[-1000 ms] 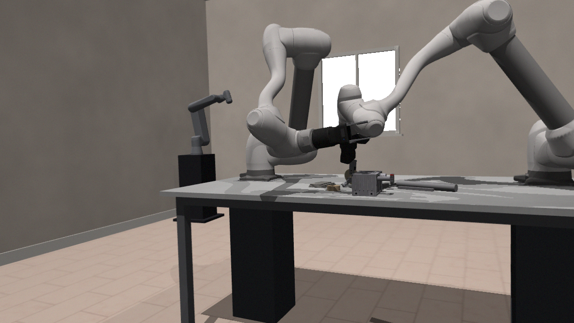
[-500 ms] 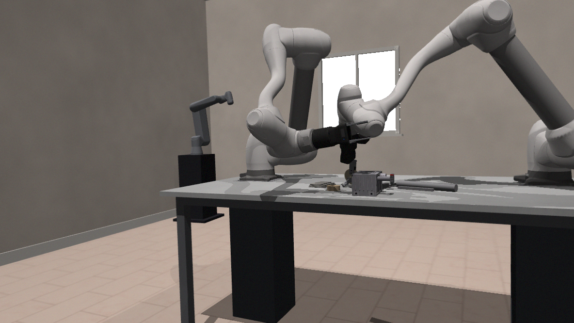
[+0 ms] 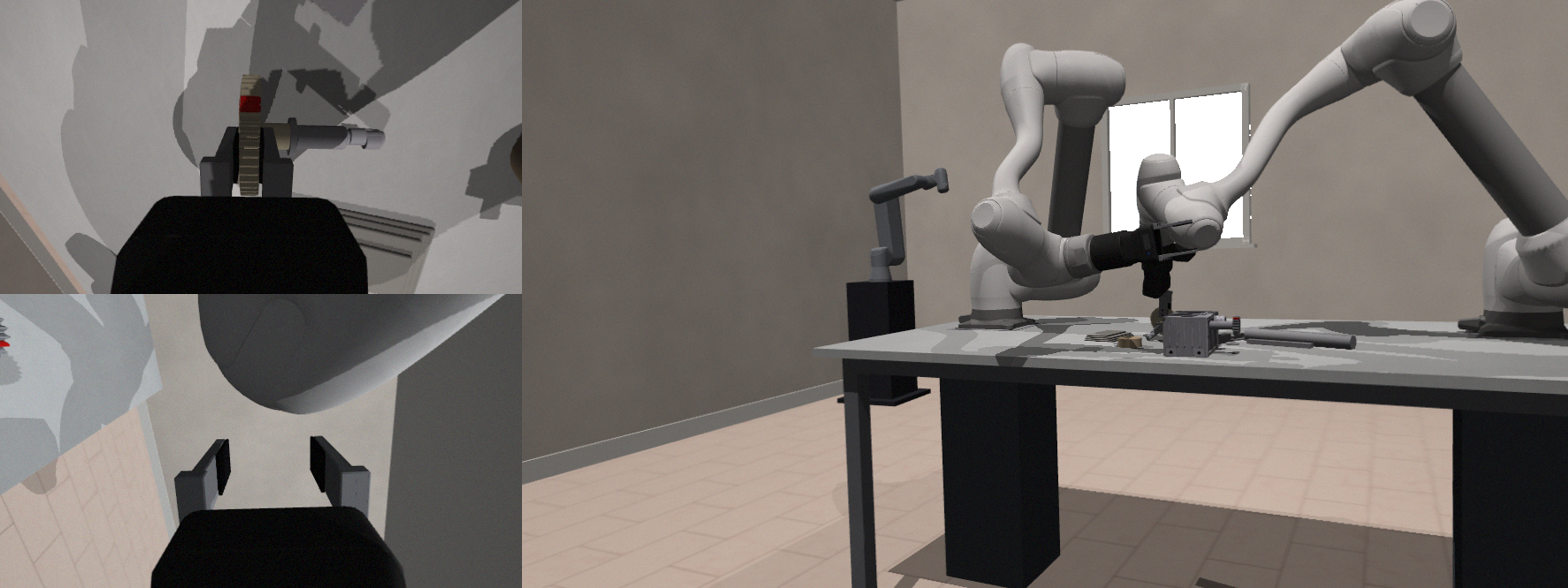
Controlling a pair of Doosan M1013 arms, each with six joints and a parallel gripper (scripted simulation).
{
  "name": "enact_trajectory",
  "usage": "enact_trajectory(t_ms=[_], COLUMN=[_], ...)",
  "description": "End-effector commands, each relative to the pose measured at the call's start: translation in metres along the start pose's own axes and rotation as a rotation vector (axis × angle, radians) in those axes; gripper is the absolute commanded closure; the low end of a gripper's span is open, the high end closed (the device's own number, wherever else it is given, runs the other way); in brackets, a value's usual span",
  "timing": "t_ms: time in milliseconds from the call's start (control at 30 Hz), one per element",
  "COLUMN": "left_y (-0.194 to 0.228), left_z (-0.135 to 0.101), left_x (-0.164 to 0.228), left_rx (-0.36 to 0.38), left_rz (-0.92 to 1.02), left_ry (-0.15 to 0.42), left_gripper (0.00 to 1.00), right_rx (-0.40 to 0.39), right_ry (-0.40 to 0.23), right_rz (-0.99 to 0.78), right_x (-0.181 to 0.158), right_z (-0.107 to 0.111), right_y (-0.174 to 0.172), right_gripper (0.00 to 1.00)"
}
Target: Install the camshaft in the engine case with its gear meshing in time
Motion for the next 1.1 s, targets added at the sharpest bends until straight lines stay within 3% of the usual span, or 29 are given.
enact_trajectory(t_ms=[0, 733, 1067], left_y=[-0.005, -0.017, -0.019], left_z=[0.01, 0.056, 0.064], left_x=[-0.004, -0.023, -0.026], left_rx=[-0.002, -0.002, -0.003], left_rz=[-0.003, -0.003, -0.002], left_ry=[-0.005, -0.005, -0.006], left_gripper=[0.71, 0.71, 0.71], right_rx=[0.001, 0.001, 0.001], right_ry=[-0.002, -0.002, -0.002], right_rz=[0.001, 0.001, 0.001], right_x=[0.001, 0.001, 0.001], right_z=[0.0, 0.0, 0.0], right_y=[0.0, 0.0, 0.0], right_gripper=[0.0, 0.0, 0.0])
Point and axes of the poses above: on each arm, the point where the finger pads meet when closed, its own z axis back along the fingers, its own x axis across the jaws, y = z × x, the point moved 2 cm from there along z, back along the fingers, and after that the axes turned 1 degree about -z, right-handed, at the moved point
